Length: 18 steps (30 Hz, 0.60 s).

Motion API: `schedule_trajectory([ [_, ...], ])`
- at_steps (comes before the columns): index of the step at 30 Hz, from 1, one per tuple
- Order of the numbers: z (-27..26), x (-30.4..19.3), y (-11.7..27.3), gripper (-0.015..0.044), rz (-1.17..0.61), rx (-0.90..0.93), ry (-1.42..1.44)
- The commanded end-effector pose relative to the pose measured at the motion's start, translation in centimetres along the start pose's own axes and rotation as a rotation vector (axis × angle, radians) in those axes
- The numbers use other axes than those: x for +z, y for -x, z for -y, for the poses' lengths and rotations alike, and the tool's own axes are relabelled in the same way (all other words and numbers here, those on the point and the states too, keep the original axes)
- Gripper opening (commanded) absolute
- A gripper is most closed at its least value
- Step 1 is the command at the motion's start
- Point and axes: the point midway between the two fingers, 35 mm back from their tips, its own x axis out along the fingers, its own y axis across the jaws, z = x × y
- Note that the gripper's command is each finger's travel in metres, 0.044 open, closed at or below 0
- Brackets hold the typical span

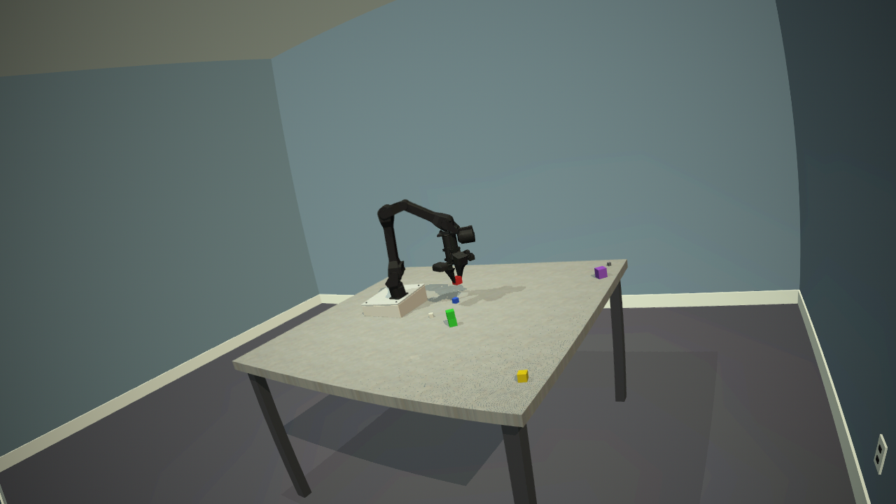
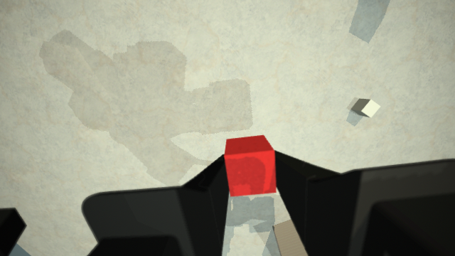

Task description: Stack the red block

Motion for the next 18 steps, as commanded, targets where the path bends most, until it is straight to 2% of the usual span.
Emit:
schedule_trajectory([
  [1, -0.1, 0.0, 2.2, 0.0000, 0.002, 0.009, -0.006],
  [11, 0.0, 0.2, 3.0, 0.0000, 0.002, 0.010, -0.006],
  [18, 1.5, 3.0, 3.3, 0.0000, 0.005, 0.025, -0.014],
])
